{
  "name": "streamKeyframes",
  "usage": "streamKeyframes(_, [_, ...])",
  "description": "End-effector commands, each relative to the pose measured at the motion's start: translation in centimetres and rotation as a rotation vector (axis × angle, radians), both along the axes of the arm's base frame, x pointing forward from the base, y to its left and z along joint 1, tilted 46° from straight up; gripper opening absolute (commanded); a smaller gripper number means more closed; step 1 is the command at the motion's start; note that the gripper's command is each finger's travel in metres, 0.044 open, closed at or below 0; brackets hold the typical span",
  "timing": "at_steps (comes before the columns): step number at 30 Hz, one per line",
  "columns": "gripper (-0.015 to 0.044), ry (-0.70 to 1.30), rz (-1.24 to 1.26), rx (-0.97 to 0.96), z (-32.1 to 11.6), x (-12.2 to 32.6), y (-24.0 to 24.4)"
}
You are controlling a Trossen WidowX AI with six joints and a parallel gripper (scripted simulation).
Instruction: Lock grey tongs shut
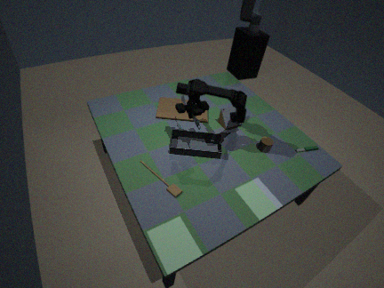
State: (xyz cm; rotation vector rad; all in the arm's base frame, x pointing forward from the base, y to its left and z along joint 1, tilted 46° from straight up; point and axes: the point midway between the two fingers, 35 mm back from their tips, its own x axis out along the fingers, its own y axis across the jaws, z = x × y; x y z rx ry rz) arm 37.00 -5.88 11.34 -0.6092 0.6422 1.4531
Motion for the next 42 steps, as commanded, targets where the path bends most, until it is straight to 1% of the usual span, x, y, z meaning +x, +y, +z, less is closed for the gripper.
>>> streamKeyframes(1, [-0.0150,-0.041,0.066,-0.004,-2.1,-0.5,-2.1])
streamKeyframes(13, [-0.0150,-0.185,0.257,0.019,-7.2,-2.6,-6.9])
streamKeyframes(21, [-0.0150,-0.181,0.255,0.020,-7.5,-2.8,-7.2])
streamKeyframes(24, [-0.0150,-0.129,0.202,0.019,-7.6,-2.9,-7.4])
streamKeyframes(42, [-0.0150,0.337,-0.279,0.005,-8.8,-4.2,-9.1])
